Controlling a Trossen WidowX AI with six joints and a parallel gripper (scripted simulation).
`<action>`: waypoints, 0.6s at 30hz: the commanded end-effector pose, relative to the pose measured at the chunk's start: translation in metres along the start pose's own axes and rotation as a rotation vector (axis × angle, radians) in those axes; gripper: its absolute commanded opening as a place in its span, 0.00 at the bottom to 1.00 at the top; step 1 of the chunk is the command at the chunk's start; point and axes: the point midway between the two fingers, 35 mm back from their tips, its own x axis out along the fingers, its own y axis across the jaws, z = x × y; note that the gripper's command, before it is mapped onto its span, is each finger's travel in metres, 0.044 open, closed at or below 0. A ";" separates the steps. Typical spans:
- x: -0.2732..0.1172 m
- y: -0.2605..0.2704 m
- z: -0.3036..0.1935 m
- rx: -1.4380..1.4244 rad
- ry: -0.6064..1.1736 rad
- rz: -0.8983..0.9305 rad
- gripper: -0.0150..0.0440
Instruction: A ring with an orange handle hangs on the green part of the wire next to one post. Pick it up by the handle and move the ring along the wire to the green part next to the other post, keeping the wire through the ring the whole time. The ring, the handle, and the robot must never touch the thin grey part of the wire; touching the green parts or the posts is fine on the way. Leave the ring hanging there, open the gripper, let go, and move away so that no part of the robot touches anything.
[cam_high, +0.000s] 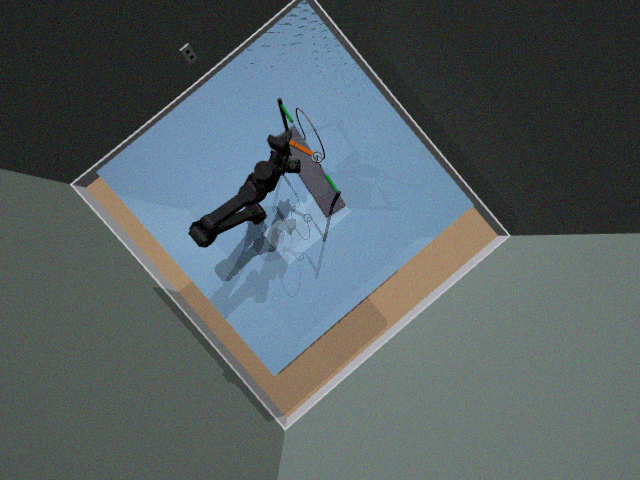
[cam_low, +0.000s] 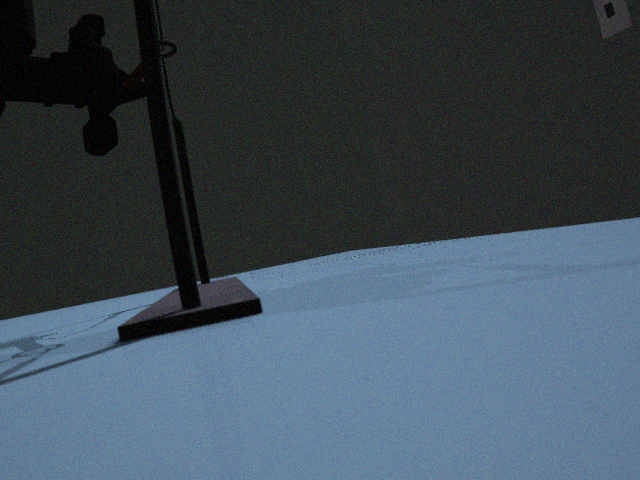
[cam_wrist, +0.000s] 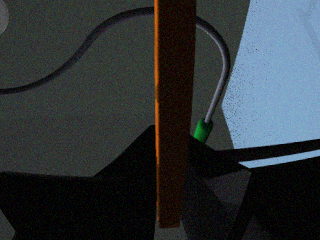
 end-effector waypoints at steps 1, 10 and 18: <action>-0.001 0.015 -0.001 0.061 0.001 0.050 0.00; -0.003 0.038 0.002 0.192 0.001 0.134 0.00; -0.008 0.062 0.009 0.336 0.001 0.227 0.00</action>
